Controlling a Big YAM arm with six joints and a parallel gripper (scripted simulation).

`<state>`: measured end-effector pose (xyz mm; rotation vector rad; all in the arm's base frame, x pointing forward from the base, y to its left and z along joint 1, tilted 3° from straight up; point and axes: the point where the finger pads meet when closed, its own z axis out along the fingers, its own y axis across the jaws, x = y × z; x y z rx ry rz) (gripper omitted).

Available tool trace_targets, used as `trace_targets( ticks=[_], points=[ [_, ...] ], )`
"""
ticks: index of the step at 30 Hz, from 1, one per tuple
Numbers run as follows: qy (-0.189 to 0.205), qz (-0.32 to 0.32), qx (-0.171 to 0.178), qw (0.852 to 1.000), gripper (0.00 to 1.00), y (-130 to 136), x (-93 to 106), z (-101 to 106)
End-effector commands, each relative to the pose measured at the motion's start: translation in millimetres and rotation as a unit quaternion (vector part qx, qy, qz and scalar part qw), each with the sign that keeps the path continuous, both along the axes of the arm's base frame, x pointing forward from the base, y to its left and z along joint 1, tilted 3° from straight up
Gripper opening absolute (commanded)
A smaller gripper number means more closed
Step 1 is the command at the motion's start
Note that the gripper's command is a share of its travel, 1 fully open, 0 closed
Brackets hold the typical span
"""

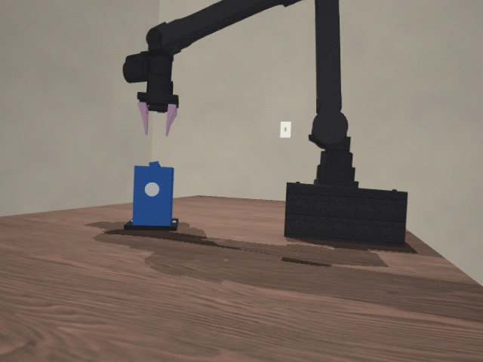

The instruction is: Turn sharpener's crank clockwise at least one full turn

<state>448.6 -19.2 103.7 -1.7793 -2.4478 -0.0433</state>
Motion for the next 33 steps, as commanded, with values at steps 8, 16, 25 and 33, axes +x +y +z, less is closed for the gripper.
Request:
trace_targets(
  ticks=[8,16,25,33],
  points=[
    [-0.015,0.001,-0.001,1.0,0.51,1,11.5,20],
    [-0.015,0.001,-0.001,1.0,0.51,1,11.5,20],
    [-0.015,0.001,-0.001,1.0,0.51,1,11.5,20],
    [-0.015,0.001,-0.001,1.0,0.51,1,11.5,20]
  ],
)
